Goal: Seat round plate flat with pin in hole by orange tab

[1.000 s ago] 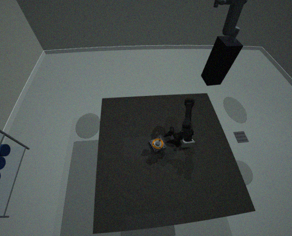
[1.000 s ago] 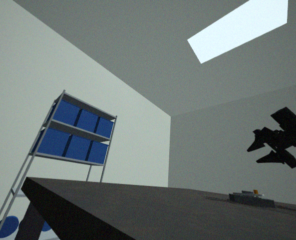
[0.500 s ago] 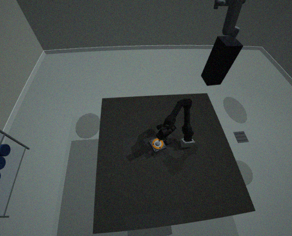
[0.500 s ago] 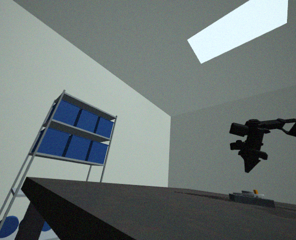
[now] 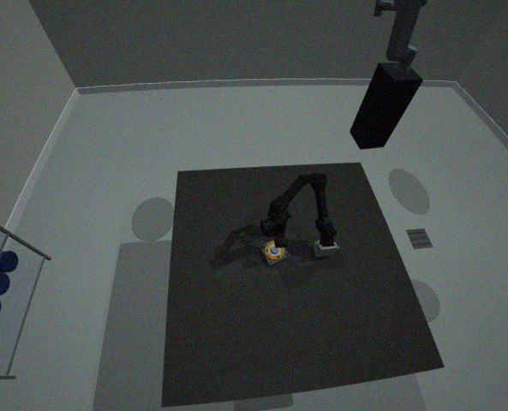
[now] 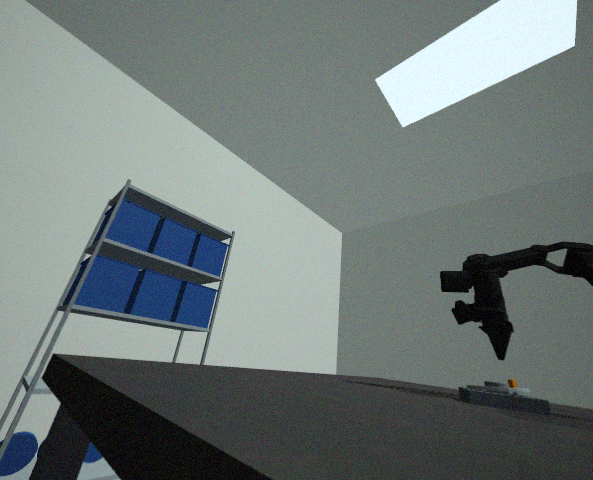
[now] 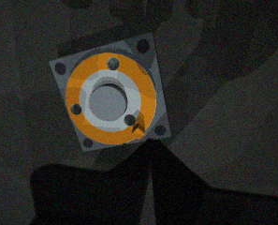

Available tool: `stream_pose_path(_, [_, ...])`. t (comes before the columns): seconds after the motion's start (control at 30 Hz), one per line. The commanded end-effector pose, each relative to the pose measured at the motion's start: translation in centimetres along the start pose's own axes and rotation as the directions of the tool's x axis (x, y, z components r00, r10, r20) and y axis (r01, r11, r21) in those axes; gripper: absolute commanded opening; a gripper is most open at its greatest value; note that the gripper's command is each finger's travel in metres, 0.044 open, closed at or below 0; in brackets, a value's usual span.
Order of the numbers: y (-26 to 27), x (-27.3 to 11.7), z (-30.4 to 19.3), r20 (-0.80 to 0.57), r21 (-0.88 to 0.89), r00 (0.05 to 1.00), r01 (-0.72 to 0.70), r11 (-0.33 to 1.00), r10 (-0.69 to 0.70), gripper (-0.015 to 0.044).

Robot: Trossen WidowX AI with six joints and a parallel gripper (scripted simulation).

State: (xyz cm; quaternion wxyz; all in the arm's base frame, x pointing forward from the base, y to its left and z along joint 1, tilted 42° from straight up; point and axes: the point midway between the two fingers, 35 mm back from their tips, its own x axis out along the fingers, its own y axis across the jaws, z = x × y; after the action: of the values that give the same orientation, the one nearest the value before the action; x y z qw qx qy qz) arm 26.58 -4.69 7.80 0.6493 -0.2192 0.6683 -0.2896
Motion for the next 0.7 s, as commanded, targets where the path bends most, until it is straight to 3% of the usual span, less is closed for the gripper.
stream_pose_path(0.0, [0.0, 0.6, 0.2, -0.005, 0.015, 1.000, -0.008, 1.000, 0.008, 0.0000])
stream_pose_path(0.27, [0.0, 4.4, 0.1, -0.005, 0.015, 1.000, -0.006, 1.000, 0.006, 0.0000])
stream_pose_path(0.67, [0.2, 4.7, -0.7, -0.005, 0.015, 1.000, -0.006, 1.000, 0.006, 0.0000])
